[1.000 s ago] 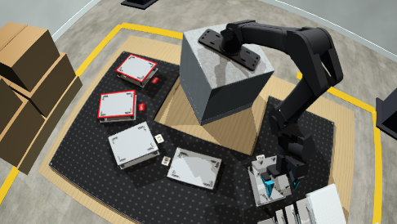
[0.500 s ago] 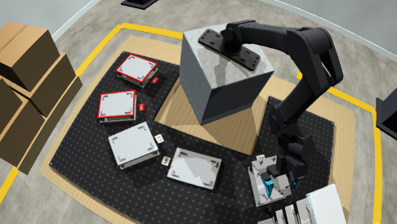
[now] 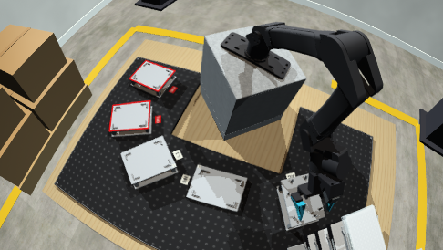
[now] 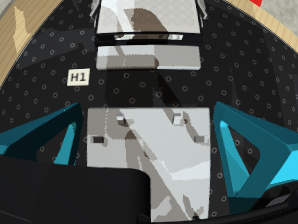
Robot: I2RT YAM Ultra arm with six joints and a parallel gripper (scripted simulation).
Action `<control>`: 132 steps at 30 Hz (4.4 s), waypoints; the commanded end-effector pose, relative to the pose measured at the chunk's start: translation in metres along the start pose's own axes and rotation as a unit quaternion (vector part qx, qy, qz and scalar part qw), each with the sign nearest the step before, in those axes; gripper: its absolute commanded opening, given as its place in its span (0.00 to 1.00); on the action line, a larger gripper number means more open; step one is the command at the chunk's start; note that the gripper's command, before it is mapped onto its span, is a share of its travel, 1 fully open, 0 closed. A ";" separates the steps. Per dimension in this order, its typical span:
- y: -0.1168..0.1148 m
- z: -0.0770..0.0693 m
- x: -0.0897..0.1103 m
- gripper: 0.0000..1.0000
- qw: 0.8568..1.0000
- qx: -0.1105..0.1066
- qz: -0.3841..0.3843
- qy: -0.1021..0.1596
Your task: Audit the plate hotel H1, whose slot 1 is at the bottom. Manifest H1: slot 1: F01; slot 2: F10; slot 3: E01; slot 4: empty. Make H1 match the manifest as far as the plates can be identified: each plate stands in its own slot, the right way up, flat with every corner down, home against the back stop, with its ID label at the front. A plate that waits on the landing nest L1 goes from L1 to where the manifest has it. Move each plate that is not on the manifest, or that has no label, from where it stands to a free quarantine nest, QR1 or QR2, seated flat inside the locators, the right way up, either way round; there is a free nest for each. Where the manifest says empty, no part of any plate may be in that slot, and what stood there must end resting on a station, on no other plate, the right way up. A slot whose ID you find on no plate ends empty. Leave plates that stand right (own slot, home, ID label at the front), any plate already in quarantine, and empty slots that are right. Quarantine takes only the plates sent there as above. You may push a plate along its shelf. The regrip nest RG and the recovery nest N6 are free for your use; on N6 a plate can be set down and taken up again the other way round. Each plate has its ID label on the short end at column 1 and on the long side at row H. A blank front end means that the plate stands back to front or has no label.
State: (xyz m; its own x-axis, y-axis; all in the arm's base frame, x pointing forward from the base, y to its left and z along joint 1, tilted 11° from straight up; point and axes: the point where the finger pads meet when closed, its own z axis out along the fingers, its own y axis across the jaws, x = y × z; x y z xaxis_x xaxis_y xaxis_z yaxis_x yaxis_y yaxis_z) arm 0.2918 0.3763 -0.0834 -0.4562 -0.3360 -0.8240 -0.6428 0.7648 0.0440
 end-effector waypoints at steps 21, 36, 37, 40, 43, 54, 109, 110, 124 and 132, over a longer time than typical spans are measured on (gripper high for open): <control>0.001 0.000 -0.006 1.00 1.000 -0.001 0.001 -0.007; 0.001 -0.007 0.002 1.00 1.000 -0.001 0.001 -0.007; 0.001 -0.008 0.003 1.00 1.000 -0.001 0.001 -0.007; 0.001 -0.012 0.006 1.00 1.000 -0.001 0.001 -0.006; 0.001 -0.015 0.010 1.00 1.000 -0.001 0.001 -0.006; 0.001 -0.029 0.014 1.00 1.000 -0.001 0.001 -0.006; 0.000 -0.122 -0.019 1.00 1.000 -0.001 0.001 -0.006; 0.000 -0.125 -0.021 1.00 1.000 -0.001 0.001 -0.006; 0.000 -0.153 -0.050 1.00 1.000 -0.001 0.001 -0.006; 0.000 -0.172 -0.068 1.00 1.000 -0.001 0.001 -0.006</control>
State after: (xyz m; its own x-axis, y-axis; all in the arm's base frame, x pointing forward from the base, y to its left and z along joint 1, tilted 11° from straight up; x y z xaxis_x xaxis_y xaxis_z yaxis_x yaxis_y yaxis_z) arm 0.2185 0.3082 0.0674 -0.4406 -0.3101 -0.8424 -0.6456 0.7615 0.0574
